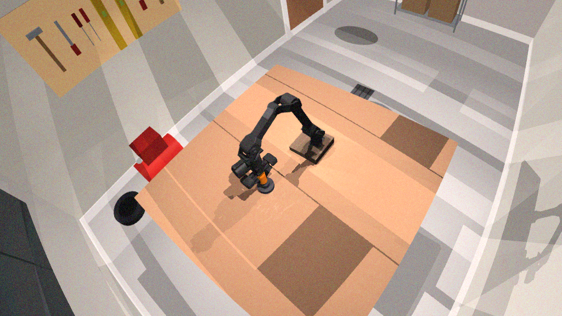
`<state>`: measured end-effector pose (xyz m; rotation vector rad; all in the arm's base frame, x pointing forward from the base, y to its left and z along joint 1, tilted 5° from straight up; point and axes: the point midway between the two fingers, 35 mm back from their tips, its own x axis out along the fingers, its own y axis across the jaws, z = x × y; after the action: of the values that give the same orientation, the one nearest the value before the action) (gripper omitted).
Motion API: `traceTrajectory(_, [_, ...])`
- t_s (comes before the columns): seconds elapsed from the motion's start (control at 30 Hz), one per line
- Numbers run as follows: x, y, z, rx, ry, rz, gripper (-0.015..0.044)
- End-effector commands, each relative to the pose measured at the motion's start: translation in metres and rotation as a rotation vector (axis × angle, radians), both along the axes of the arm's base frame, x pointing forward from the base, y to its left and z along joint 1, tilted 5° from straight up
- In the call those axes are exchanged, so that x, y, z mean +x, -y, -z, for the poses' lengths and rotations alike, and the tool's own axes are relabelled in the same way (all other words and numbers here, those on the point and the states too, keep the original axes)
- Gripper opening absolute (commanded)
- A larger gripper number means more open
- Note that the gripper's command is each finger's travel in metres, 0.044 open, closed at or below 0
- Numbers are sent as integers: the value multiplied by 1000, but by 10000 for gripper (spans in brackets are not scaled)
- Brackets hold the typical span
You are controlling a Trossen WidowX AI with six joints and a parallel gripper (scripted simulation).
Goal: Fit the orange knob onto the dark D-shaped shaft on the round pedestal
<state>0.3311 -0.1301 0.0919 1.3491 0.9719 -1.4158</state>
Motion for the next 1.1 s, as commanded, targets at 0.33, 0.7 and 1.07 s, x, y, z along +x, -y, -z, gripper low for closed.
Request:
traceTrajectory(0.33, [-2,-1,4,-1,7,21,0])
traceTrajectory(0.7, [-1,-1,2,-1,7,21,0])
traceTrajectory(1.07, [2,1,-3,5,28,229,0])
